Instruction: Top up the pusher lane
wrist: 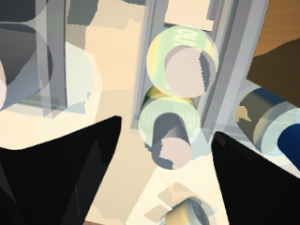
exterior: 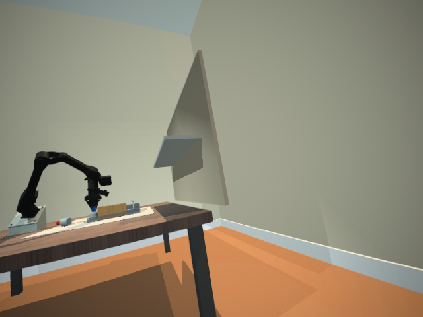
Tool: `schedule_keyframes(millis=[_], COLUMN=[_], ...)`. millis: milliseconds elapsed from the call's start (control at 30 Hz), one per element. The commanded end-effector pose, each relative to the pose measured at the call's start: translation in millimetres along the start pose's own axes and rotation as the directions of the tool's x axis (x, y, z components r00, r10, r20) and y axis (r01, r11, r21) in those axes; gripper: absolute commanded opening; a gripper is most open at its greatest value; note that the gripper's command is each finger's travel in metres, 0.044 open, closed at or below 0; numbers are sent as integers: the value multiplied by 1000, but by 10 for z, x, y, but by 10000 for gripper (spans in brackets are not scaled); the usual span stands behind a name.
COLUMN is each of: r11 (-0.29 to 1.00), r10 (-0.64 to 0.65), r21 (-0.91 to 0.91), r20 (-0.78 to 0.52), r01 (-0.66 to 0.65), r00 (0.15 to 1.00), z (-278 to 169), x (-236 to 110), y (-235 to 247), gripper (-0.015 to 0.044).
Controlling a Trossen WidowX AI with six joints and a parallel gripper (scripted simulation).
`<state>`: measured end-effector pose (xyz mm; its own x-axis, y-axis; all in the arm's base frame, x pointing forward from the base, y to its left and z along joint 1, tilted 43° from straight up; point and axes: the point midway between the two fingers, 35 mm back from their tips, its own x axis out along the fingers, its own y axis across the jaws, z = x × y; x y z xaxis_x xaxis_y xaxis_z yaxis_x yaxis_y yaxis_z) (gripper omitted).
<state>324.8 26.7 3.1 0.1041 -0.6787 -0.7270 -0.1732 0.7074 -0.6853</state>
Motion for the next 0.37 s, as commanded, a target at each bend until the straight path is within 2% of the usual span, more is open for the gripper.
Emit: schedule_keyframes(millis=[0, 333], r11=[1000, 1000], r10=[5, 5], r21=[6, 5], r20=[4, 3], r01=[-5, -5], r00=[1000, 1000], z=[-13, -333], x=[-28, -43], y=[-3, 3], gripper=[272, 272])
